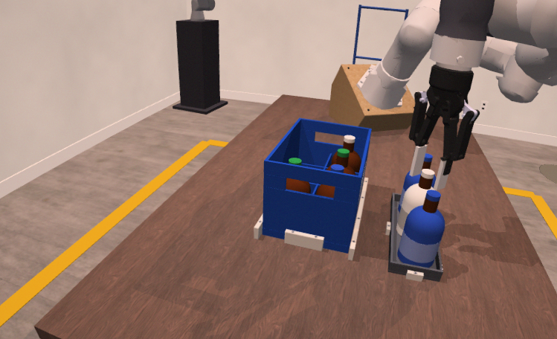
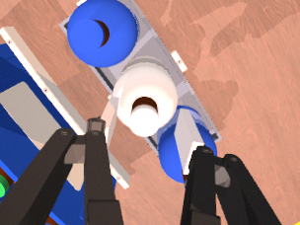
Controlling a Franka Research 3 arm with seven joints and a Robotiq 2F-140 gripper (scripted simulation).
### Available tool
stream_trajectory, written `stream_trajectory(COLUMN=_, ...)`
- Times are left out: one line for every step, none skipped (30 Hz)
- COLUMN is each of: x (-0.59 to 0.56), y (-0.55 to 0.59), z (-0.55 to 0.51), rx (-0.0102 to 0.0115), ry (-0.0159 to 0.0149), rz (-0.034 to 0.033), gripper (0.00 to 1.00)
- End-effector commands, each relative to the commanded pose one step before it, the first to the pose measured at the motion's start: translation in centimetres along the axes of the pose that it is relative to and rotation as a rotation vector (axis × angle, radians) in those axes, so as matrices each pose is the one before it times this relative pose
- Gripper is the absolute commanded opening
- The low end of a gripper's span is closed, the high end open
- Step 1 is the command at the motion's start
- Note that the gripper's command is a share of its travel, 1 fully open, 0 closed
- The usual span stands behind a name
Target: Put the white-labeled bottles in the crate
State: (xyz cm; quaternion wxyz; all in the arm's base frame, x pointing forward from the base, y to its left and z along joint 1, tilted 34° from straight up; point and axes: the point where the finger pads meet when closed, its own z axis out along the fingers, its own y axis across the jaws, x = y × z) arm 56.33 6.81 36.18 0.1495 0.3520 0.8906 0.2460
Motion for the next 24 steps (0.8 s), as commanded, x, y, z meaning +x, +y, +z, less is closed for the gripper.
stream_trajectory(x=-0.085, y=-0.012, z=0.040, rx=-0.00140, ry=-0.00359, rz=0.00568, gripper=0.38)
stream_trajectory(x=0.000, y=0.000, z=0.000, rx=0.00000, ry=0.00000, rz=0.00000, gripper=0.38)
stream_trajectory(x=0.000, y=0.000, z=0.000, rx=0.00000, ry=0.00000, rz=0.00000, gripper=0.38)
stream_trajectory(x=0.000, y=0.000, z=0.000, rx=0.00000, ry=0.00000, rz=0.00000, gripper=0.38)
stream_trajectory(x=0.000, y=0.000, z=0.000, rx=0.00000, ry=0.00000, rz=0.00000, gripper=0.38)
stream_trajectory(x=0.000, y=0.000, z=0.000, rx=0.00000, ry=0.00000, rz=0.00000, gripper=0.38)
stream_trajectory(x=0.000, y=0.000, z=0.000, rx=0.00000, ry=0.00000, rz=0.00000, gripper=0.38)
stream_trajectory(x=0.000, y=0.000, z=0.000, rx=0.00000, ry=0.00000, rz=0.00000, gripper=0.38)
stream_trajectory(x=0.000, y=0.000, z=0.000, rx=0.00000, ry=0.00000, rz=0.00000, gripper=0.38)
stream_trajectory(x=0.000, y=0.000, z=0.000, rx=0.00000, ry=0.00000, rz=0.00000, gripper=0.38)
stream_trajectory(x=0.000, y=0.000, z=0.000, rx=0.00000, ry=0.00000, rz=0.00000, gripper=0.38)
stream_trajectory(x=0.000, y=0.000, z=0.000, rx=0.00000, ry=0.00000, rz=0.00000, gripper=0.38)
stream_trajectory(x=0.000, y=0.000, z=0.000, rx=0.00000, ry=0.00000, rz=0.00000, gripper=0.38)
stream_trajectory(x=0.000, y=0.000, z=0.000, rx=0.00000, ry=0.00000, rz=0.00000, gripper=0.38)
stream_trajectory(x=0.000, y=0.000, z=0.000, rx=0.00000, ry=0.00000, rz=0.00000, gripper=0.38)
stream_trajectory(x=0.000, y=0.000, z=0.000, rx=0.00000, ry=0.00000, rz=0.00000, gripper=0.38)
stream_trajectory(x=0.000, y=0.000, z=0.000, rx=0.00000, ry=0.00000, rz=0.00000, gripper=0.38)
stream_trajectory(x=0.000, y=0.000, z=0.000, rx=0.00000, ry=0.00000, rz=0.00000, gripper=0.38)
stream_trajectory(x=0.000, y=0.000, z=0.000, rx=0.00000, ry=0.00000, rz=0.00000, gripper=0.38)
stream_trajectory(x=0.000, y=0.000, z=0.000, rx=0.00000, ry=0.00000, rz=0.00000, gripper=0.38)
stream_trajectory(x=0.000, y=0.000, z=0.000, rx=0.00000, ry=0.00000, rz=0.00000, gripper=0.38)
stream_trajectory(x=0.000, y=0.000, z=0.000, rx=0.00000, ry=0.00000, rz=0.00000, gripper=0.38)
stream_trajectory(x=0.000, y=0.000, z=0.000, rx=0.00000, ry=0.00000, rz=0.00000, gripper=0.00)
stream_trajectory(x=0.000, y=0.000, z=0.000, rx=0.00000, ry=0.00000, rz=0.00000, gripper=0.00)
